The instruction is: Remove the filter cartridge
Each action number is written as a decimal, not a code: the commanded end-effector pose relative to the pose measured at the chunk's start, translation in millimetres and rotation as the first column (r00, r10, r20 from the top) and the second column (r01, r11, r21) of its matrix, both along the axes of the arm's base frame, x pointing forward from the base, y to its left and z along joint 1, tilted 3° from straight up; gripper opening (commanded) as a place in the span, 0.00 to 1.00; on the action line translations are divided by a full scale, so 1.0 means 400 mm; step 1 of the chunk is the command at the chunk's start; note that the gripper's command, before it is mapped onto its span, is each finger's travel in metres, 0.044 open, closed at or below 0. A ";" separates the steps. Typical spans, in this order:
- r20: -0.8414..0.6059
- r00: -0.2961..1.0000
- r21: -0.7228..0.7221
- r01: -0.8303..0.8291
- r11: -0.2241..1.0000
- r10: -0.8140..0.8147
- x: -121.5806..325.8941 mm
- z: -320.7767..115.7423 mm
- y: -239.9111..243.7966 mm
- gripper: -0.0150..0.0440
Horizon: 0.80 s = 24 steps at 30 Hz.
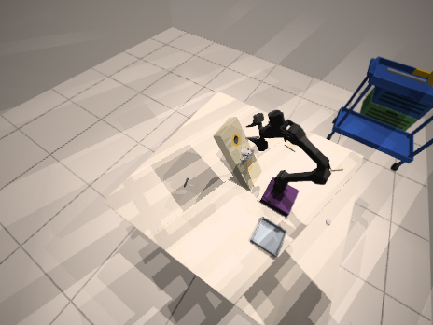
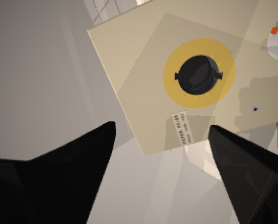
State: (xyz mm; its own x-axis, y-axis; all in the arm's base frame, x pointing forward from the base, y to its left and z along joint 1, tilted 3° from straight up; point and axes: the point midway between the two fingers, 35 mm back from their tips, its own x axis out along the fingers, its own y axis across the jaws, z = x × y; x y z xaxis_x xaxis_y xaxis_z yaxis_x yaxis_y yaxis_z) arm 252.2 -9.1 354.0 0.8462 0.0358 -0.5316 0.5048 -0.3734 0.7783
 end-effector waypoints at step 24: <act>-0.762 0.340 -0.562 -0.770 -0.302 0.551 -0.081 -0.263 -0.007 0.77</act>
State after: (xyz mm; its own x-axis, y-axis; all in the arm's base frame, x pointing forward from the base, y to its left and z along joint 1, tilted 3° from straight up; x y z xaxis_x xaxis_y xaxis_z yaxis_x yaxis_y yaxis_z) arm 237.5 -9.6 298.7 0.6933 0.0481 -0.7190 0.5168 0.6621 0.5427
